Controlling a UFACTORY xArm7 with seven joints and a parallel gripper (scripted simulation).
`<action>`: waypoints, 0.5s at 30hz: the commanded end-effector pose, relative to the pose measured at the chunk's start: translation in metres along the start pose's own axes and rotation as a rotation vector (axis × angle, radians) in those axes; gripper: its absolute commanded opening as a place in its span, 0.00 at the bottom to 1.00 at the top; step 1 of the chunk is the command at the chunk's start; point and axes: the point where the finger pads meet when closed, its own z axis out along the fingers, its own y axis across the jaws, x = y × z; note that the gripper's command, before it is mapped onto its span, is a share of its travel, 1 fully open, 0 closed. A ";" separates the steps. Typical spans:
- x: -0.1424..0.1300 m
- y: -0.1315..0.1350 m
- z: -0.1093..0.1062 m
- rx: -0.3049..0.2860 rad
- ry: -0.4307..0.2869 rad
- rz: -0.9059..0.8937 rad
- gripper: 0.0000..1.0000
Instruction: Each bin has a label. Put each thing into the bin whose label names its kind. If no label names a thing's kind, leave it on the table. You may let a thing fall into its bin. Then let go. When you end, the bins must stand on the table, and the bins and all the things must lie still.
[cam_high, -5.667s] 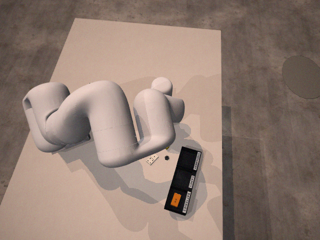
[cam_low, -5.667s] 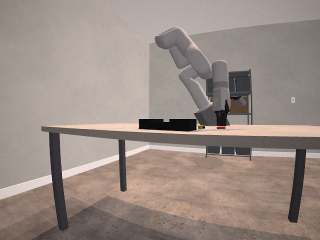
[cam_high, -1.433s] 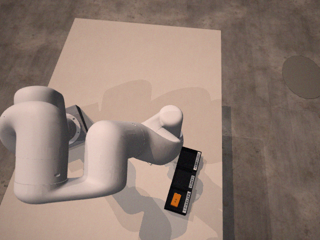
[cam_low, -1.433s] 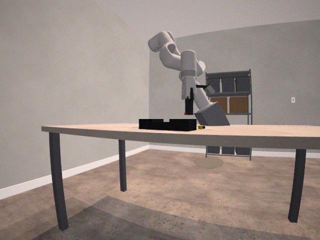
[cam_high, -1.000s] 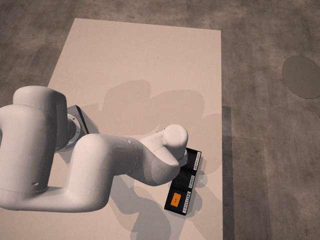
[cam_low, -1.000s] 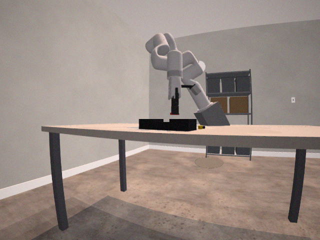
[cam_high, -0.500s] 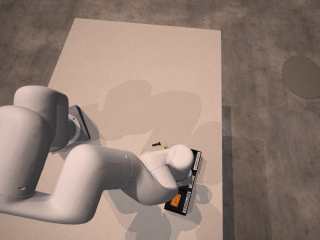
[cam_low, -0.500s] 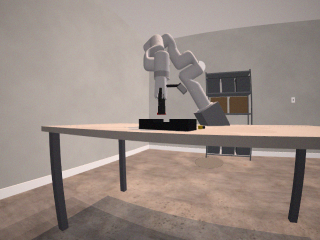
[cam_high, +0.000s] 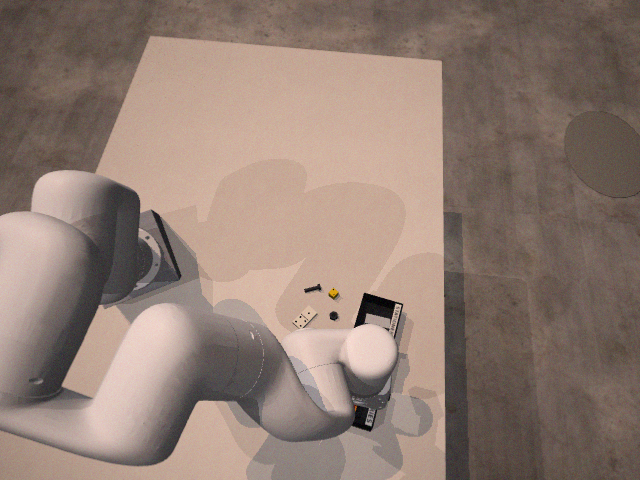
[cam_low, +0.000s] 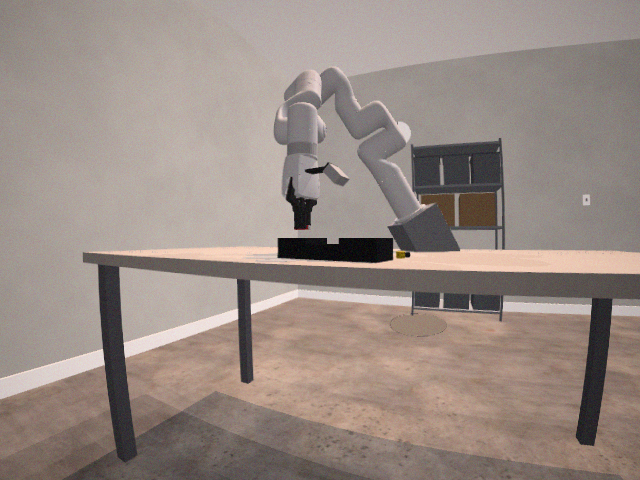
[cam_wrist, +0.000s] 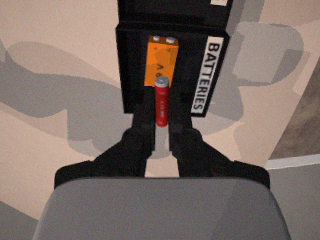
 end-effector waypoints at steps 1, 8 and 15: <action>0.001 0.001 -0.001 -0.007 -0.007 0.067 0.00; 0.004 0.000 -0.001 -0.007 -0.007 0.067 0.00; 0.004 -0.001 -0.001 -0.006 -0.007 0.067 0.00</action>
